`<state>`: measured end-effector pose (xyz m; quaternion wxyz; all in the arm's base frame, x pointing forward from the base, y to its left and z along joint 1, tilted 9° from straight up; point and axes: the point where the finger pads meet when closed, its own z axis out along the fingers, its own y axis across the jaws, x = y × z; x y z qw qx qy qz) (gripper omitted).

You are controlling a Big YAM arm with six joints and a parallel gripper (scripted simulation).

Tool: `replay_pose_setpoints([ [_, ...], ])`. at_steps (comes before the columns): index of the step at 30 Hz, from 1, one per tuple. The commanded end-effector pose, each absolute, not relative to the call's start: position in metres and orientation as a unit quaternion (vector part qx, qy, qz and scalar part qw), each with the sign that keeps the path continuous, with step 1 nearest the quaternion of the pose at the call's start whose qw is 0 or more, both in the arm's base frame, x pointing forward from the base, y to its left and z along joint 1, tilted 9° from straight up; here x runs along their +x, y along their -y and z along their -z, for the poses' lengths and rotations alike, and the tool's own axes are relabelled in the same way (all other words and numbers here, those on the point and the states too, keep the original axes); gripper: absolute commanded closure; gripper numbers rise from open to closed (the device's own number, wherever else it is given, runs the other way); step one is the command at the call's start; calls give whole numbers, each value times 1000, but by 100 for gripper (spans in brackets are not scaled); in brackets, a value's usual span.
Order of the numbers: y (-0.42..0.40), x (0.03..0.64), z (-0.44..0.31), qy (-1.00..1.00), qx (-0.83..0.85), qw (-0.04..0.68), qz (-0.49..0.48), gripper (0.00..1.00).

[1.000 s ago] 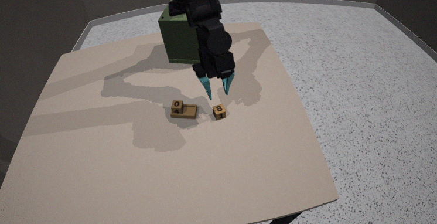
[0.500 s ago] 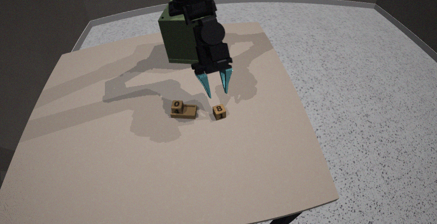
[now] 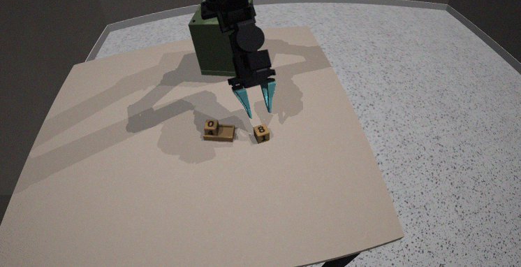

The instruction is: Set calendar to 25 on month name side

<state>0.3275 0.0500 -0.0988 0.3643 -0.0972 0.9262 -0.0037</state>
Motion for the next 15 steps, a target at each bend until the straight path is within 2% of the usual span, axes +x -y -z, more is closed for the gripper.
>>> replay_pose_setpoints([
  [1, -47, 329, 97, -916, -98, 388, 4, 53],
  [11, -46, 325, 92, -891, -98, 444, 0, 53],
  [15, -46, 321, 91, -890, -99, 444, -1, 53],
])
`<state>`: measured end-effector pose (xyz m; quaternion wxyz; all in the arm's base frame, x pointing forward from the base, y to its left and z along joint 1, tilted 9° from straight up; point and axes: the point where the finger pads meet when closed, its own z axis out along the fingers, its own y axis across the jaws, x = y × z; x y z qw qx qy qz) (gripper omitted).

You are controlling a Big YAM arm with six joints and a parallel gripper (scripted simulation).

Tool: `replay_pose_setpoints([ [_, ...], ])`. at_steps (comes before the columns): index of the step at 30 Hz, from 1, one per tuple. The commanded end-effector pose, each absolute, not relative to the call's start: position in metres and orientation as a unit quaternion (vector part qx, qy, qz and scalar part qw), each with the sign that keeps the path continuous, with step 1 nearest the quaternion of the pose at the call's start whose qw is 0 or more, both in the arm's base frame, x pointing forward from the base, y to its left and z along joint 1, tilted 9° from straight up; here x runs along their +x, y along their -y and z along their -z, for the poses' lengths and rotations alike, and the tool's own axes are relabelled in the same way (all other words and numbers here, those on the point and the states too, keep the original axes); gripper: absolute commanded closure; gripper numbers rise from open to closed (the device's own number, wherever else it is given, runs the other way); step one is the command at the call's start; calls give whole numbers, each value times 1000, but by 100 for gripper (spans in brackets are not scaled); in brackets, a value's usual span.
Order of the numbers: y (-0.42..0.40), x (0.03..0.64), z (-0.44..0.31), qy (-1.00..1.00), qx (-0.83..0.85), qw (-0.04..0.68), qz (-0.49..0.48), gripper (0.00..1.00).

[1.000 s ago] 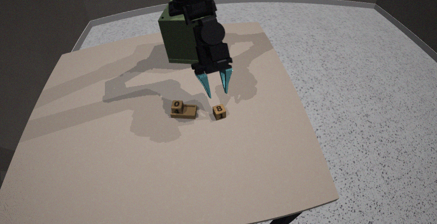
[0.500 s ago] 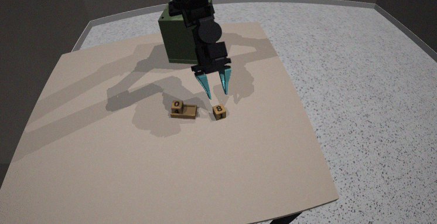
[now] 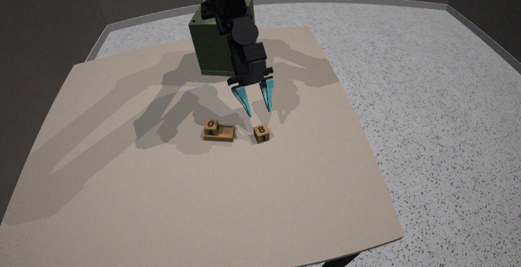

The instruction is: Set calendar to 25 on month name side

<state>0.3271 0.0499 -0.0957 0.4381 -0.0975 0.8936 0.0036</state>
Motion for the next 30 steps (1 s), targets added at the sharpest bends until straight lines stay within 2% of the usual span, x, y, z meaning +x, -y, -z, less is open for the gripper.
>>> replay_pose_setpoints([
  [1, -46, 321, 91, -890, -99, 444, -1, 53],
  [30, -46, 331, 96, -887, -96, 452, -1, 53],
])
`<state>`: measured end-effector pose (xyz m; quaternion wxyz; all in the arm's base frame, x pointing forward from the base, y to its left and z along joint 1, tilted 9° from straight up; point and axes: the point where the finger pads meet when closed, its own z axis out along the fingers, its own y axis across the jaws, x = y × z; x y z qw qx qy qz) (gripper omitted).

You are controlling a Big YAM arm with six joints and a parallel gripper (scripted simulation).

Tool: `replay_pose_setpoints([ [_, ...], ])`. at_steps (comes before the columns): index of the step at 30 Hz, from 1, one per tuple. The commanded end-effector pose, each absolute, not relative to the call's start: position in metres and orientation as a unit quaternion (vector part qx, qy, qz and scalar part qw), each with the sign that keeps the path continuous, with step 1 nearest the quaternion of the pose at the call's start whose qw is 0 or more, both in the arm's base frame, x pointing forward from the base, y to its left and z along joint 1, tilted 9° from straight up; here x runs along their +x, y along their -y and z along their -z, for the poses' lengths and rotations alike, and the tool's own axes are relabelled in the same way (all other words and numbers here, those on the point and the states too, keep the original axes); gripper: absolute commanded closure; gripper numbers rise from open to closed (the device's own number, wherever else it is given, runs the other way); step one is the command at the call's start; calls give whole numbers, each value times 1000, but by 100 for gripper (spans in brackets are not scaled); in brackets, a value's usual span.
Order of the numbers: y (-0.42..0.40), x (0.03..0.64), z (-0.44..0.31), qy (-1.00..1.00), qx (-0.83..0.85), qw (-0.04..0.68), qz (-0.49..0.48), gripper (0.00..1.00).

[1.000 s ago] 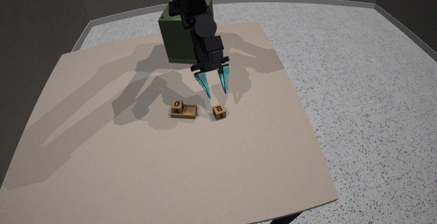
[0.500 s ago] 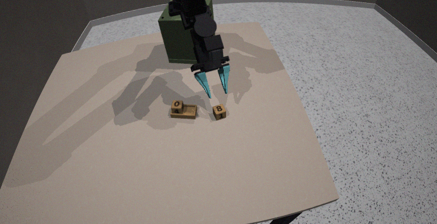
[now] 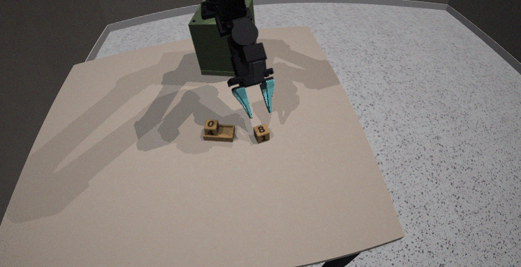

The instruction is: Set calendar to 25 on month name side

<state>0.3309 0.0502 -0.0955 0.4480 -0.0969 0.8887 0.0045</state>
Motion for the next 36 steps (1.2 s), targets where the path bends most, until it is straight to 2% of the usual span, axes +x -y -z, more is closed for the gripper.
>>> replay_pose_setpoints([
  [1, -47, 333, 97, -886, -96, 454, -1, 53],
  [36, -44, 340, 149, -886, -97, 454, -1, 53],
])
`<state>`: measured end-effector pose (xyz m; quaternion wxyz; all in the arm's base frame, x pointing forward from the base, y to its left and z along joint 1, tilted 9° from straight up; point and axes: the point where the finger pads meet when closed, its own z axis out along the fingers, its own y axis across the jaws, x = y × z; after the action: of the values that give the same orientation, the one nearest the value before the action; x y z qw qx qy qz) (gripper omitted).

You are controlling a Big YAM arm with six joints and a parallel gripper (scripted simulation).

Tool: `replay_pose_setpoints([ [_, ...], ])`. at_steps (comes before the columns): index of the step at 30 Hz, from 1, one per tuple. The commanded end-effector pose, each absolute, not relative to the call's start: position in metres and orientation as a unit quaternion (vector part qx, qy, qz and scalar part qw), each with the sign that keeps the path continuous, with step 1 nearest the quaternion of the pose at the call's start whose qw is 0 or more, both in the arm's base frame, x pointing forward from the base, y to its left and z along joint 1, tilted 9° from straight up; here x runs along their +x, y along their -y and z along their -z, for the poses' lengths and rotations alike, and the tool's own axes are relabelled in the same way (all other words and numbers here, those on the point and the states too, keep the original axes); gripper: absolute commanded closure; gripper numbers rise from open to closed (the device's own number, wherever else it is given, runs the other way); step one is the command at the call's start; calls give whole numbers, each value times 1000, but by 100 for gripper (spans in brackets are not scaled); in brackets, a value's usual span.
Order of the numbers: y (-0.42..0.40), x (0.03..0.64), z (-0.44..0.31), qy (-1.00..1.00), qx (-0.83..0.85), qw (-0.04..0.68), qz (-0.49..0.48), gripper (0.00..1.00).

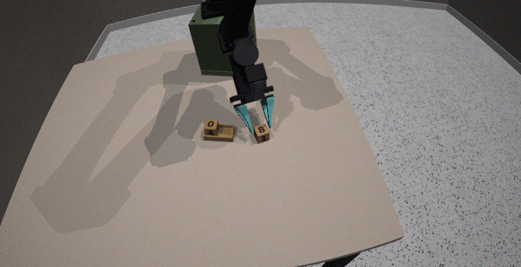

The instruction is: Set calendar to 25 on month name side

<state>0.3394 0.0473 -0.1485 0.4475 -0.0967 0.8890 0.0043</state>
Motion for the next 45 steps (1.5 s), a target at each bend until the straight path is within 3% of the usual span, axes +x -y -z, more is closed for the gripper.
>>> replay_pose_setpoints([
  [1, -44, 340, 151, -886, -97, 454, -1, 53],
  [45, -43, 337, 160, -888, -97, 449, -1, 53],
])
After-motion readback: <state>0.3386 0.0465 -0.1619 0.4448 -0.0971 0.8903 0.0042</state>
